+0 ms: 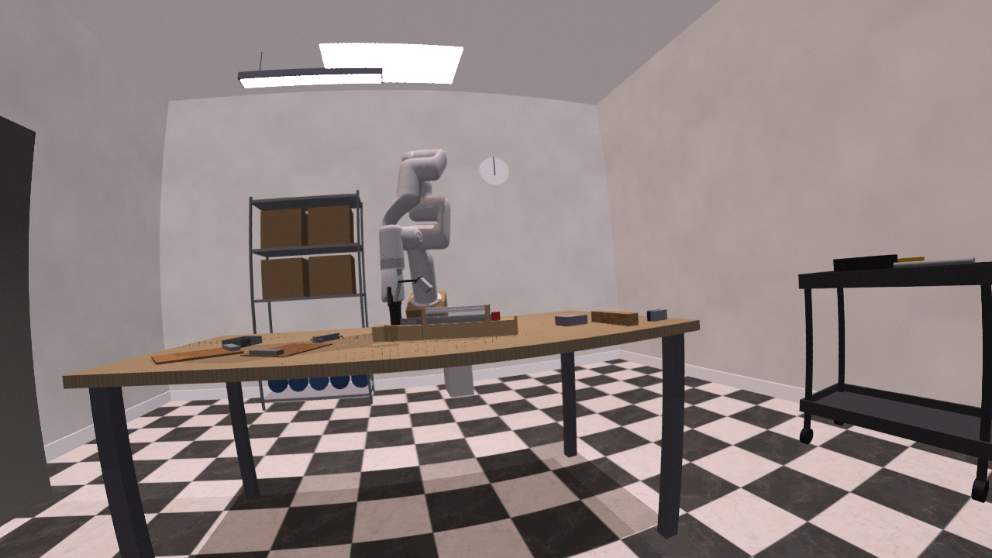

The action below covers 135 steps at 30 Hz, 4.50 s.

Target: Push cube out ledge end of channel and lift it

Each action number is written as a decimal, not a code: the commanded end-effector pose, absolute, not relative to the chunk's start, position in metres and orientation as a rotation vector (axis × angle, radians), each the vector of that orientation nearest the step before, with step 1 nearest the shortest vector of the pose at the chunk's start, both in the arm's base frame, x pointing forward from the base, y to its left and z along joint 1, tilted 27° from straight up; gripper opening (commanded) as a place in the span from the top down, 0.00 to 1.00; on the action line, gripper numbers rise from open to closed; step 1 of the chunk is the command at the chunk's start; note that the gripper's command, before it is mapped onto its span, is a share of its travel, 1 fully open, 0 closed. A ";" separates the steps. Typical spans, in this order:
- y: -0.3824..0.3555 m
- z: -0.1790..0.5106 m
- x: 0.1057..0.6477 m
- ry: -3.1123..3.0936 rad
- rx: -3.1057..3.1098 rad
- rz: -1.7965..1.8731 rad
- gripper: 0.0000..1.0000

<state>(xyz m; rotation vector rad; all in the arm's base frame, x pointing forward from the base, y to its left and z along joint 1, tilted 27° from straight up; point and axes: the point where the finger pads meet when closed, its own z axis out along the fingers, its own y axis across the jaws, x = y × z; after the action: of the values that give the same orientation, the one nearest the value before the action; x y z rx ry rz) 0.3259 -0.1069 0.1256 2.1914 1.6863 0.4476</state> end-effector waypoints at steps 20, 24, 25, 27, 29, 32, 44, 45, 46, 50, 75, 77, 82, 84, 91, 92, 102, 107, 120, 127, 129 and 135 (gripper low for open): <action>-0.087 0.127 0.332 1.684 2.190 0.448 1.00; -0.087 0.128 0.332 1.684 2.190 0.448 1.00; -0.087 0.129 0.331 1.684 2.190 0.448 1.00; -0.086 0.134 0.328 1.684 2.190 0.448 1.00; -0.085 0.143 0.324 1.684 2.190 0.448 1.00; -0.084 0.161 0.315 1.684 2.190 0.448 1.00; -0.081 0.191 0.300 1.684 2.190 0.448 1.00; -0.081 0.191 0.300 1.684 2.190 0.448 1.00; -0.081 0.191 0.300 1.684 2.190 0.448 1.00; -0.081 0.191 0.300 1.684 2.190 0.448 1.00; 0.093 0.208 0.368 1.702 2.228 0.382 1.00; 0.113 0.208 0.368 1.696 2.216 0.396 1.00; 0.174 0.206 0.370 1.687 2.194 0.437 1.00; 0.198 0.205 0.372 1.686 2.190 0.445 1.00; 0.216 0.203 0.375 1.685 2.189 0.448 0.57; 0.216 0.203 0.375 1.685 2.189 0.448 0.57; 0.216 0.203 0.375 1.685 2.189 0.448 0.57; 0.216 0.203 0.375 1.685 2.189 0.448 0.57; 0.216 0.203 0.375 1.685 2.189 0.448 0.57; 0.216 0.195 0.379 1.685 2.189 0.447 0.57; 0.215 0.183 0.385 1.685 2.189 0.447 0.57; 0.213 0.163 0.396 1.685 2.189 0.447 0.57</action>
<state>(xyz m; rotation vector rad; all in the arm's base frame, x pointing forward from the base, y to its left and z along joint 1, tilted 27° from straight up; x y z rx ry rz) 0.3884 0.2117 0.1676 2.1923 1.6885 0.4347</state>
